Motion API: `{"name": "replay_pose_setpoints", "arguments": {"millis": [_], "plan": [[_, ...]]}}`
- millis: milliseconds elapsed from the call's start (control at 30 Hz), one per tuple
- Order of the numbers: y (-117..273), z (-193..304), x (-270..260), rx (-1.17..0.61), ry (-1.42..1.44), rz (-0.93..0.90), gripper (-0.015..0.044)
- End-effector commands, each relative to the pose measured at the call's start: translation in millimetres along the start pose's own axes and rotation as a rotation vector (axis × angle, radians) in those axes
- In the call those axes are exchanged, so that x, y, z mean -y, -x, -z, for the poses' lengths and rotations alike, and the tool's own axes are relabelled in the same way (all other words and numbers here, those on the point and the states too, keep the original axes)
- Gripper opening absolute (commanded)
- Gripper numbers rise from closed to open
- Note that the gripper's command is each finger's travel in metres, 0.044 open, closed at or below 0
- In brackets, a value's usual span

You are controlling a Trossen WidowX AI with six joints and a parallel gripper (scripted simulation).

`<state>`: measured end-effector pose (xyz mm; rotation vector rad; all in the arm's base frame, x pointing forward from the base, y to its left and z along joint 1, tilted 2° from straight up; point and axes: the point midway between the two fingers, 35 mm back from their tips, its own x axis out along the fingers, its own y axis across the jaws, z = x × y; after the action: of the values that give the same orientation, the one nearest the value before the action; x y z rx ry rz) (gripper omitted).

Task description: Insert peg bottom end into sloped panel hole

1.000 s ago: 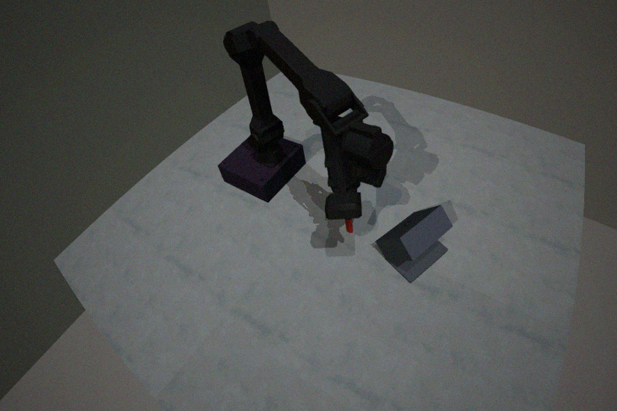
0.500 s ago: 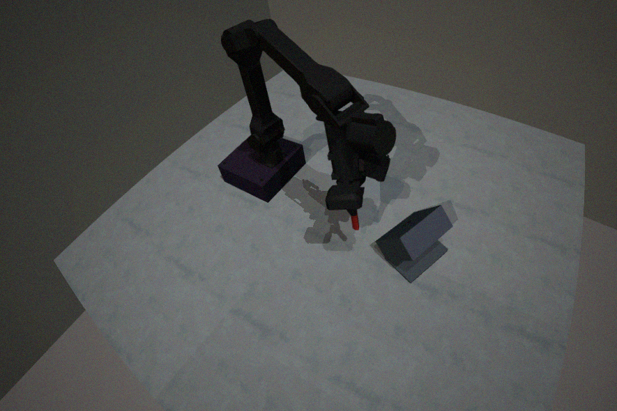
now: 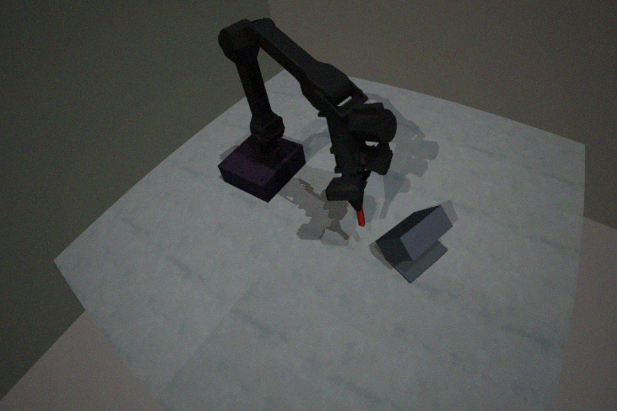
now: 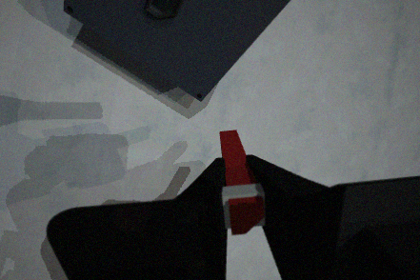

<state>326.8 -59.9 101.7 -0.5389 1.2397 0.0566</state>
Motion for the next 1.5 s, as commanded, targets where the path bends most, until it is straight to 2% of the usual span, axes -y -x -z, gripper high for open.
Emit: {"name": "replay_pose_setpoints", "arguments": {"millis": [0, 1467], "plan": [[-0.4, 0.7, -3.5, 0.006, -0.024, 0.013, 0.0000], [16.3, -16.2, -39.3, 0.236, -0.340, 0.122, 0.0000]]}}
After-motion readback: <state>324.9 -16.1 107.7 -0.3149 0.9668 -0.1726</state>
